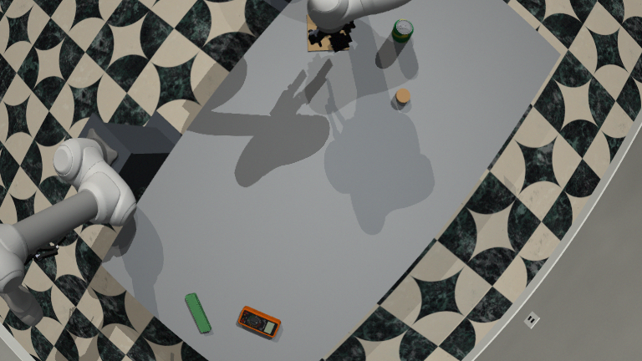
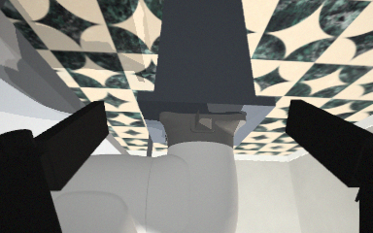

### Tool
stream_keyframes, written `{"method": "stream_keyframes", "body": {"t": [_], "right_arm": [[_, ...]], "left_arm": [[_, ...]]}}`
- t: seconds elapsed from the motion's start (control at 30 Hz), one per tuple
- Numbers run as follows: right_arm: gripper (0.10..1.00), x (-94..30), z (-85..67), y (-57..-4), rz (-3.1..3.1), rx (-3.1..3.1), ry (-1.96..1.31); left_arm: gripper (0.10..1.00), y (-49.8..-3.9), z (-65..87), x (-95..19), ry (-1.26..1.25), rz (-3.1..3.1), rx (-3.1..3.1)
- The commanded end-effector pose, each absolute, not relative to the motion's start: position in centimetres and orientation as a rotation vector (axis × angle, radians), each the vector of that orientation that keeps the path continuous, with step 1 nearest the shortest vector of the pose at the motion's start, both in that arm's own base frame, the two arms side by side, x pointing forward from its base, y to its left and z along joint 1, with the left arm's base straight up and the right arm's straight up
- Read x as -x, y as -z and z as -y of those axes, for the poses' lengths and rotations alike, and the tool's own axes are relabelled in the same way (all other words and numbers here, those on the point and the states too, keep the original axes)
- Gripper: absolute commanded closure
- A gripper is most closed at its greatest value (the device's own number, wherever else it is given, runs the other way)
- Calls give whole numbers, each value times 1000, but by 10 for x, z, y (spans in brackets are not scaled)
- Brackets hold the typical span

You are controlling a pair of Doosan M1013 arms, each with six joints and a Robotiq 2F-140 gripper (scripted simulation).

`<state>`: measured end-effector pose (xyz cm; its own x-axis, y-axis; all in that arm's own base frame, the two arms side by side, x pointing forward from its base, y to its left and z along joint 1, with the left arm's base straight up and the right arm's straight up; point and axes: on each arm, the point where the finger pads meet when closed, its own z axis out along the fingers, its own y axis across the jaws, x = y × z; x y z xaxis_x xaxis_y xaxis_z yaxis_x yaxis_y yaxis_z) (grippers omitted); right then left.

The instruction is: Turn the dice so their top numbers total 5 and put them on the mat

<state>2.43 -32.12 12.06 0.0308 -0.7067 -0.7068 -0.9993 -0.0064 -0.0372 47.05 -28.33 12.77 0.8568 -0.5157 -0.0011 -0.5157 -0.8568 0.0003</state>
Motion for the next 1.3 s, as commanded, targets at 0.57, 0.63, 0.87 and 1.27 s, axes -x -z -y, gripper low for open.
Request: {"method": "stream_keyframes", "body": {"t": [0.57,0.63,0.87,1.27], "right_arm": [[98,-24,322,-121,-1731,1769,-694],[98,-24,322,-121,-1731,1769,-694],[98,-24,322,-121,-1731,1769,-694],[98,-24,322,-121,-1731,1769,-694]], "left_arm": [[98,-131,283,-471,0,841,-3027],[98,-132,283,-471,0,841,-3027],[98,-151,283,-471,0,841,-3027],[98,-191,283,-471,0,841,-3027]]}}
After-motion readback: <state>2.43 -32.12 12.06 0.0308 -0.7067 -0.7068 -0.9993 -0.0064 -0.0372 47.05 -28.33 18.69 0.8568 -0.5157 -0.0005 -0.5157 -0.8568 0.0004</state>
